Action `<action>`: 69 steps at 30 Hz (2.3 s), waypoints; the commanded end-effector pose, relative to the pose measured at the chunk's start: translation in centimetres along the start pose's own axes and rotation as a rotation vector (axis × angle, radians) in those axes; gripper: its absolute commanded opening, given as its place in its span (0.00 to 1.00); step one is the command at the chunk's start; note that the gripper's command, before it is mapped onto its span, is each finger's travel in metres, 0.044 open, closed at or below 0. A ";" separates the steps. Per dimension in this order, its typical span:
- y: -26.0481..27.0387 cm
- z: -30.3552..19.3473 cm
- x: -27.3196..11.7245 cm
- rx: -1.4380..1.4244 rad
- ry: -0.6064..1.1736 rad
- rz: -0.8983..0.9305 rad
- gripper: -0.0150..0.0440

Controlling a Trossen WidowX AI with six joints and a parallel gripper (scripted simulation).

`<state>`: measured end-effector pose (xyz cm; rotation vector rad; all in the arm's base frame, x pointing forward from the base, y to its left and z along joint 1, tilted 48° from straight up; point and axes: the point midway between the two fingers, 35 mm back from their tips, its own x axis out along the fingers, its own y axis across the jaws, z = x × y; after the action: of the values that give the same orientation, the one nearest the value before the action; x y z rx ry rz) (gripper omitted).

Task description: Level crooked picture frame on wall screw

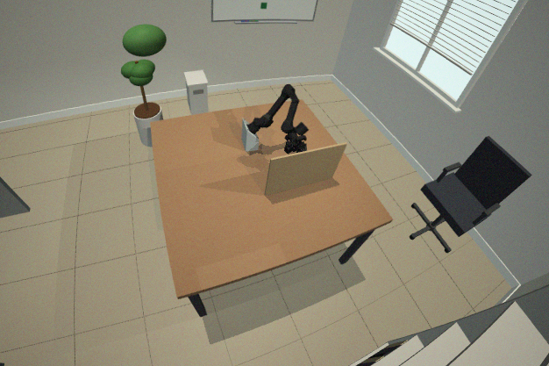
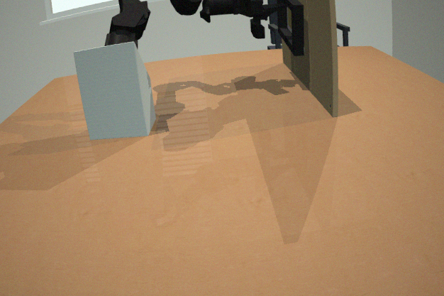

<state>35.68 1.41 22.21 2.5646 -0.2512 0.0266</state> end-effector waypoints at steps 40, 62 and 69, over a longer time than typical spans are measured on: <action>-0.1 0.0 0.0 -0.176 -0.001 0.000 0.69; 0.8 -0.6 -9.3 -0.008 0.006 0.007 0.69; 5.1 -0.6 -11.3 0.000 -0.001 0.005 0.69</action>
<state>24.80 0.52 23.76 2.5548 -0.2540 0.0236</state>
